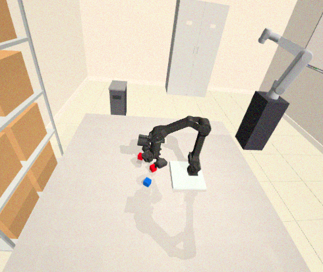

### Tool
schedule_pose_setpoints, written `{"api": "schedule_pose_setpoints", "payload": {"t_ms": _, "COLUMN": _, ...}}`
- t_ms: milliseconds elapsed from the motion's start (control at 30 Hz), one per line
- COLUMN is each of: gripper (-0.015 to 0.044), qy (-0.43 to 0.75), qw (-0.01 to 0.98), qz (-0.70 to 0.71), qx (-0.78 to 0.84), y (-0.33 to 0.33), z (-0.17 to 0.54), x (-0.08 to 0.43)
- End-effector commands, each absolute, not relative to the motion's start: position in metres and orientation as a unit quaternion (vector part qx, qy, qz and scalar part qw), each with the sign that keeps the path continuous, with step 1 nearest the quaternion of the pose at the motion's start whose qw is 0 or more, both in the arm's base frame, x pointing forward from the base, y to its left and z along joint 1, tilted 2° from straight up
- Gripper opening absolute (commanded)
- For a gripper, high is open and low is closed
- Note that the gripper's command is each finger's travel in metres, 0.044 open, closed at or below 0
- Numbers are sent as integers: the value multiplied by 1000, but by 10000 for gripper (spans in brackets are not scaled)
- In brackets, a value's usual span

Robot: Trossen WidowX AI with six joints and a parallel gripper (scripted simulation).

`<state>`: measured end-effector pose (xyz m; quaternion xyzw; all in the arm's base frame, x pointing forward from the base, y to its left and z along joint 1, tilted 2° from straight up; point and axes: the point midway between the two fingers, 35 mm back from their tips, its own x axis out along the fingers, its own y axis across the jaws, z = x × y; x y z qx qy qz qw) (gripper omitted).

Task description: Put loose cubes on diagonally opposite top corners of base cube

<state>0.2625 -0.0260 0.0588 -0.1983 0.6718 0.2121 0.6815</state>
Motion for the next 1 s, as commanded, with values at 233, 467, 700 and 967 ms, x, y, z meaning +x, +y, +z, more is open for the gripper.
{"api": "schedule_pose_setpoints", "payload": {"t_ms": 233, "gripper": 265, "qy": 677, "qw": 676, "qz": 213, "qx": -197, "y": -26, "z": 38, "x": 259}}
{"api": "schedule_pose_setpoints", "payload": {"t_ms": 467, "gripper": 265, "qy": 677, "qw": 676, "qz": 213, "qx": -197, "y": -25, "z": 29, "x": 258}}
{"api": "schedule_pose_setpoints", "payload": {"t_ms": 700, "gripper": 105, "qy": 677, "qw": 676, "qz": 213, "qx": -197, "y": -25, "z": 29, "x": 258}}
{"api": "schedule_pose_setpoints", "payload": {"t_ms": 967, "gripper": 105, "qy": 667, "qw": 690, "qz": 198, "qx": -201, "y": -28, "z": 42, "x": 264}}
